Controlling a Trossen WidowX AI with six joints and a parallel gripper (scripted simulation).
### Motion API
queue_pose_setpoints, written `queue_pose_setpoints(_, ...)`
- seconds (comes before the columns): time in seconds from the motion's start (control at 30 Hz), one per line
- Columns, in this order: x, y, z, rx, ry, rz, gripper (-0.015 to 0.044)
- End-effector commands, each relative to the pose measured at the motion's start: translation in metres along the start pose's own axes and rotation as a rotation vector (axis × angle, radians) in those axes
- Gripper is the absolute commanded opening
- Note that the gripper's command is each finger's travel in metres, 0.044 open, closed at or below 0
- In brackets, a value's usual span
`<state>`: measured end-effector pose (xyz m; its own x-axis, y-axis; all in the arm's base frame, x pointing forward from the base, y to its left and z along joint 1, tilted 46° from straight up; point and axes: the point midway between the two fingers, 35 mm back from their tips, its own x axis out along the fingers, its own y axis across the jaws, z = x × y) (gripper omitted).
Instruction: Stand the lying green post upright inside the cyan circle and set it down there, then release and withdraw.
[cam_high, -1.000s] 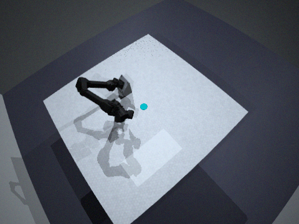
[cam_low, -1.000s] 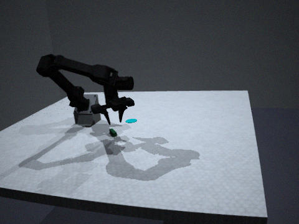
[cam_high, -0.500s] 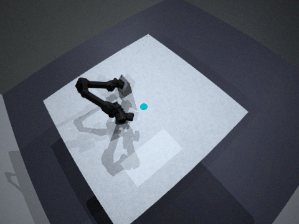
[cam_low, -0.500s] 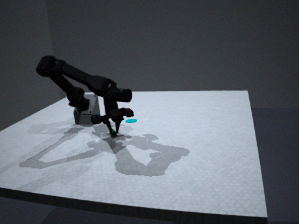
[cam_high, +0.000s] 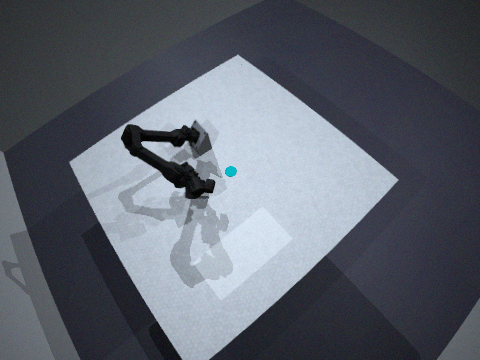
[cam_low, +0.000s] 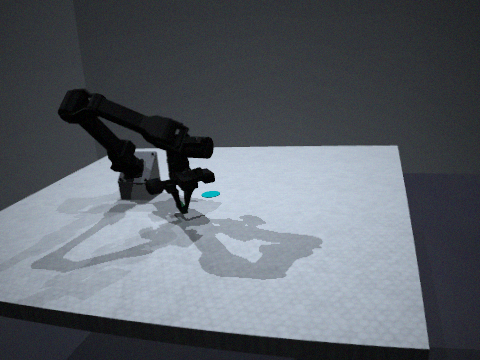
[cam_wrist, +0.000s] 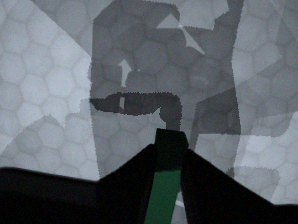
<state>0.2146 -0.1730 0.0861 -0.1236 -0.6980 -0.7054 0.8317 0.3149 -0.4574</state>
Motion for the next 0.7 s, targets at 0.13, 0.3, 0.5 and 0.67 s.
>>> queue_pose_setpoints(0.13, -0.027, 0.005, 0.002, 0.004, -0.001, 0.010, 0.0023)
queue_pose_setpoints(0.3, -0.043, 0.005, 0.002, 0.004, 0.001, 0.010, 0.0023)
queue_pose_setpoints(0.5, -0.062, 0.005, 0.001, 0.003, 0.001, 0.009, 0.0023)
queue_pose_setpoints(0.67, -0.077, 0.003, 0.001, 0.003, -0.001, 0.007, 0.0023)
